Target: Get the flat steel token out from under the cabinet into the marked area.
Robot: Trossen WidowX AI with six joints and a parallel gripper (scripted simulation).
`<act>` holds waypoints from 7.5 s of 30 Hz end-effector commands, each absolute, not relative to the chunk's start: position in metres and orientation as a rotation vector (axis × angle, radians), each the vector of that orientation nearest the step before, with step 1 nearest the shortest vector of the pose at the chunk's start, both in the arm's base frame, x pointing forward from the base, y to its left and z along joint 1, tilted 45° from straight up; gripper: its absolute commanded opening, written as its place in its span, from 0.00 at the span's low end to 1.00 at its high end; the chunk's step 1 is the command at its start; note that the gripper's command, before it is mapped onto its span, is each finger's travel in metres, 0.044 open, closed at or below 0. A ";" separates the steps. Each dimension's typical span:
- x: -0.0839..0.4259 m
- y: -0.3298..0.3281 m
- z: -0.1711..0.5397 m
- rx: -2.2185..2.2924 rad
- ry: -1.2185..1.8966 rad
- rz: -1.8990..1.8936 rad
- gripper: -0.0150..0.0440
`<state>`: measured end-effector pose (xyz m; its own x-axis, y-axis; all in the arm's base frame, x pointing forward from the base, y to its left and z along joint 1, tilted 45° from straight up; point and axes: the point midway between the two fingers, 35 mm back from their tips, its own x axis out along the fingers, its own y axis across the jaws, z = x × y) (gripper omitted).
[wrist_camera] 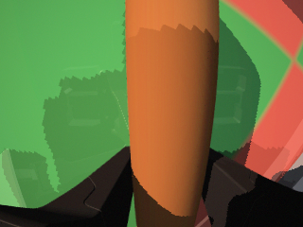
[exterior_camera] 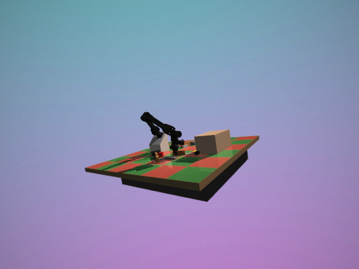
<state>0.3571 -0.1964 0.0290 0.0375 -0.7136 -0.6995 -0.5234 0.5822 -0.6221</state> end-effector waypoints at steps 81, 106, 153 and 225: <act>0.379 -0.159 -0.008 -1.050 1.608 -0.196 0.25; 0.370 -0.149 -0.019 -1.050 1.608 -0.195 0.25; 0.355 -0.132 -0.037 -1.049 1.609 -0.193 0.25; 0.289 -0.174 0.000 -1.052 1.613 -0.193 0.25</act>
<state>0.2958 -0.1717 -0.0003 0.0466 -0.7141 -0.6985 -0.5168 0.5812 -0.6286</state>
